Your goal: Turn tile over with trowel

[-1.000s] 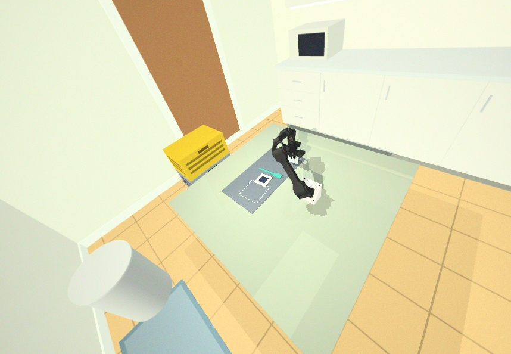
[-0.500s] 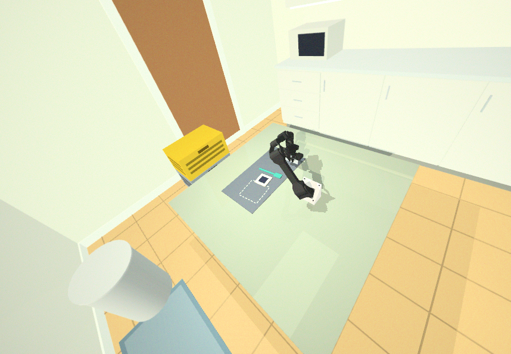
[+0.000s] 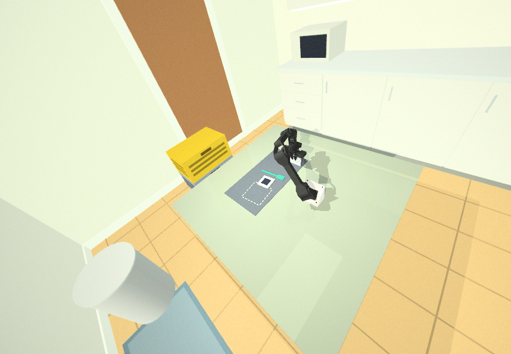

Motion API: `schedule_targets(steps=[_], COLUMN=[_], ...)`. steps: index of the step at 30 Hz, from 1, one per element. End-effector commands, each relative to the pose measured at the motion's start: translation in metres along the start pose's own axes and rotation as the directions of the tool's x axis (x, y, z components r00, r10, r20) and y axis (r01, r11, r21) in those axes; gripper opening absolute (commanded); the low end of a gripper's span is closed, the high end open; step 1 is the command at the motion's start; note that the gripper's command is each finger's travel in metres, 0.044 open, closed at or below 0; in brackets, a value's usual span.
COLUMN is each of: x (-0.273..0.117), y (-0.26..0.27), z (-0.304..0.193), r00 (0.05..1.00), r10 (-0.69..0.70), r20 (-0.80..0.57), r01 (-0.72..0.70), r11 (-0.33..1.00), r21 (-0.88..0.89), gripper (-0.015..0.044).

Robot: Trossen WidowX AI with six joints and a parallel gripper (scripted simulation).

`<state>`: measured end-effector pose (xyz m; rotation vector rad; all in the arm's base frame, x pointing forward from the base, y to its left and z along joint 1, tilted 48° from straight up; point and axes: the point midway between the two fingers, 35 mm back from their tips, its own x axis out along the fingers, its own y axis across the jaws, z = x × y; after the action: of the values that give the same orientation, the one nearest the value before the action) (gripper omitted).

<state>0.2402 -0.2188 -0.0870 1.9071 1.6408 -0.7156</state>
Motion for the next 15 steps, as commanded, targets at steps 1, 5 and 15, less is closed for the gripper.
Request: schedule_targets(steps=[1,5,15], x=[0.000,-0.001,-0.002], y=[0.001,0.002,0.004], z=[0.006,0.019,0.050], r00=[1.000,1.000,0.999], r10=[-0.011,-0.018,-0.034], r20=[0.000,0.007,0.024], r01=[0.011,0.019,0.042], r11=[0.997,0.977,0.847], r21=[-0.074,-0.211,-0.530], gripper=[0.0100,0.0100,0.0100])
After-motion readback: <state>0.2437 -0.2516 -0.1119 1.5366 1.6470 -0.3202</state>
